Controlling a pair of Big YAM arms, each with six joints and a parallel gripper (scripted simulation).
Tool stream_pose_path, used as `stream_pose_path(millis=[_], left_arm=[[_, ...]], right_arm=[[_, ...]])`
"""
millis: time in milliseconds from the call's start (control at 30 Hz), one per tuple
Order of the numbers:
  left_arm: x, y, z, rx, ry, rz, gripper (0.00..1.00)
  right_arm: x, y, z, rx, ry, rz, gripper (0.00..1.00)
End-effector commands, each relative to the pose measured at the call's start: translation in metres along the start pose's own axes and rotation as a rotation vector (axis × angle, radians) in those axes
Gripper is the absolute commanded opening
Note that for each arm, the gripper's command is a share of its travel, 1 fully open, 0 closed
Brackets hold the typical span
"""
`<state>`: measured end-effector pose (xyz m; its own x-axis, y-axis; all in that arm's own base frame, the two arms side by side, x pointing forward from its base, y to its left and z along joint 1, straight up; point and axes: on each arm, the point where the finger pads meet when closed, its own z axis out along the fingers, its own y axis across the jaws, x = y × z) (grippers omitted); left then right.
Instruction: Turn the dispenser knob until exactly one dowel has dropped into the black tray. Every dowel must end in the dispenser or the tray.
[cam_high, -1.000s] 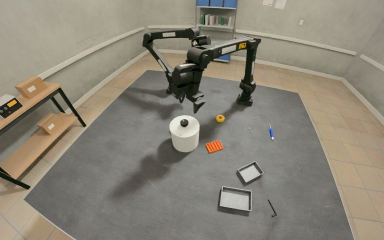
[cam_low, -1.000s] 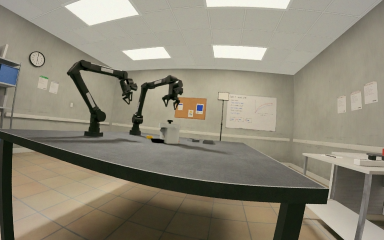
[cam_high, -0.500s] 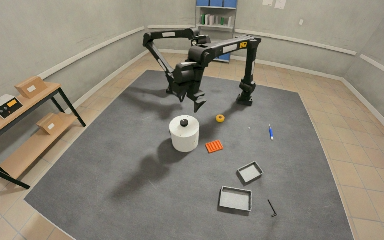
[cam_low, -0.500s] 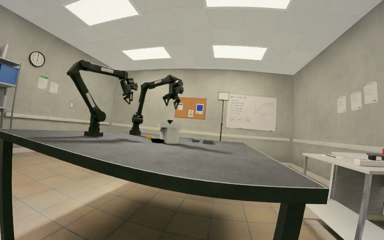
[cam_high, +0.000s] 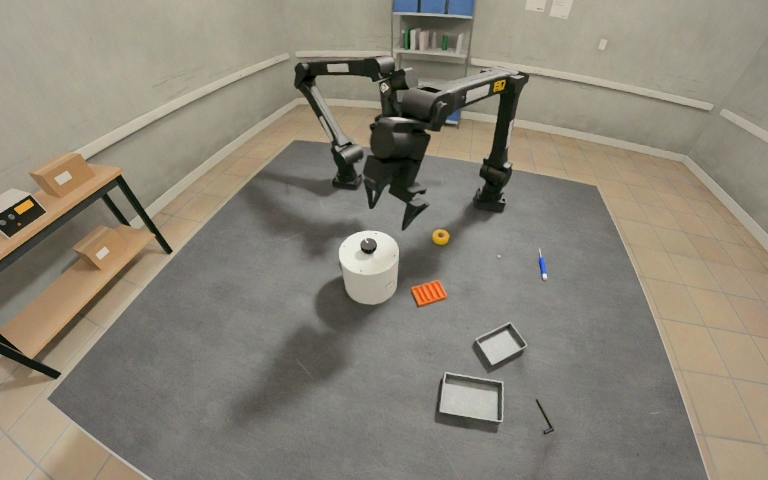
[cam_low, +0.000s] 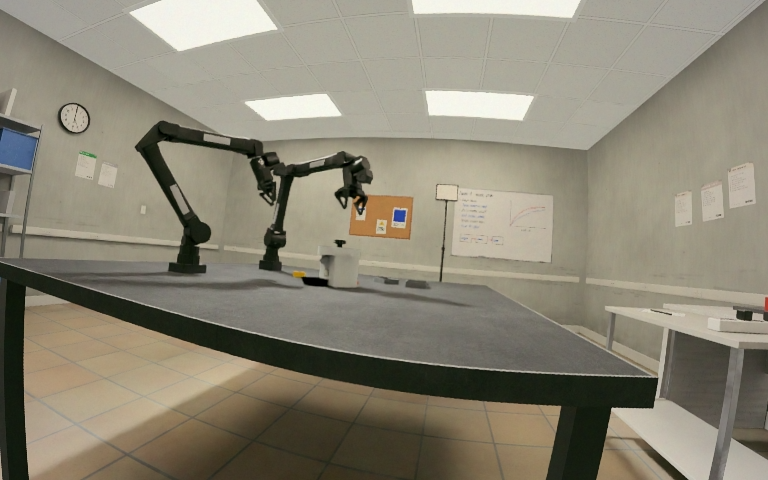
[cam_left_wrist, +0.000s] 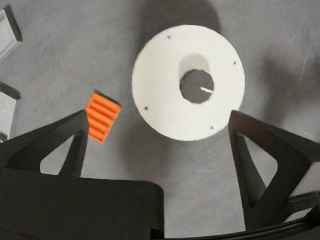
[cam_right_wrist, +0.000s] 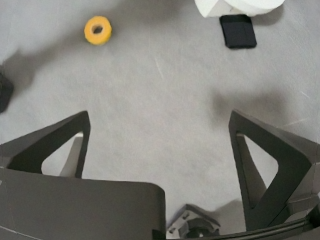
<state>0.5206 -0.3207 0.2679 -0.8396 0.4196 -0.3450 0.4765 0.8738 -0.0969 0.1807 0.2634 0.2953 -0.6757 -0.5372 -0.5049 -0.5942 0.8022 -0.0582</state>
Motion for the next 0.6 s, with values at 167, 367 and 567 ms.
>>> stream_pose_path(millis=[167, 367, 567], left_arm=[[-0.019, 0.054, -0.048, -0.040, -0.233, -0.040, 1.00], [-0.024, 0.080, -0.067, -0.069, -0.342, -0.063, 1.00], [-0.025, 0.113, -0.094, -0.114, -0.458, -0.098, 1.00]], right_arm=[[-0.100, -0.045, -0.009, -0.034, -0.191, 0.160, 1.00], [-0.137, -0.084, -0.007, -0.030, -0.279, 0.234, 1.00], [-0.169, -0.134, -0.010, -0.012, -0.377, 0.309, 1.00]])
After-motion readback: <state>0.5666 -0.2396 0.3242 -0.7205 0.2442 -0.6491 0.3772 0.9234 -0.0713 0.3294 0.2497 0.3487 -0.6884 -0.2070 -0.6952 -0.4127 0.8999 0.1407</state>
